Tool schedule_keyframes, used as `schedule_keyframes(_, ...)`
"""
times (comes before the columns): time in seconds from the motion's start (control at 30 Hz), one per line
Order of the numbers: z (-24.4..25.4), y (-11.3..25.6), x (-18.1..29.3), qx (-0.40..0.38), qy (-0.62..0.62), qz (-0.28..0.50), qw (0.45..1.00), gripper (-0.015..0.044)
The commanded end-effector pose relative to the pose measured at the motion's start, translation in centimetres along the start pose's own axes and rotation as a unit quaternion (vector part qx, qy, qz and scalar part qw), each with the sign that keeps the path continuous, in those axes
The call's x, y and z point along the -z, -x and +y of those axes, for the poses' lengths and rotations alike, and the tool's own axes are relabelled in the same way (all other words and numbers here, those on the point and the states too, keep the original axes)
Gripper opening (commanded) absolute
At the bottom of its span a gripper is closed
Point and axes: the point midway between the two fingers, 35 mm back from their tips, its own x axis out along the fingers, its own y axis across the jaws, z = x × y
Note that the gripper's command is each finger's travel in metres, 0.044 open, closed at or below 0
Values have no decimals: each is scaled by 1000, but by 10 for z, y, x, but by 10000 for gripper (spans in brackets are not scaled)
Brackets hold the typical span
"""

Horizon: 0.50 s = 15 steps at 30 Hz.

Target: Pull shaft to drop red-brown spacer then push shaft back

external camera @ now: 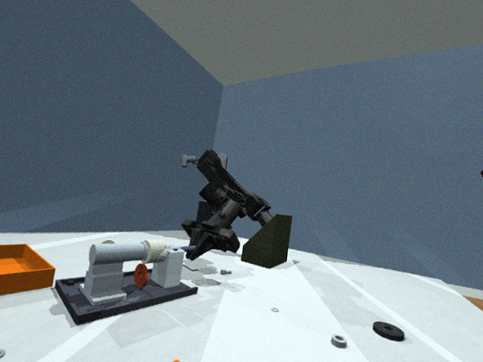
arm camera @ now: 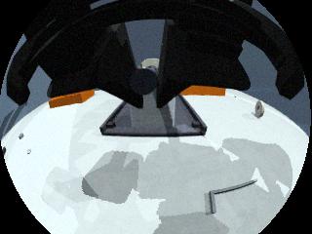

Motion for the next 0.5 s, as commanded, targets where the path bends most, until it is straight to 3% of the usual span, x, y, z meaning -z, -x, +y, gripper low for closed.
schedule_keyframes(0.0,0,-2,4,0,-3,3,1000,0)
schedule_keyframes(0.47,0,-5,7,0,-4,3,1000,0)
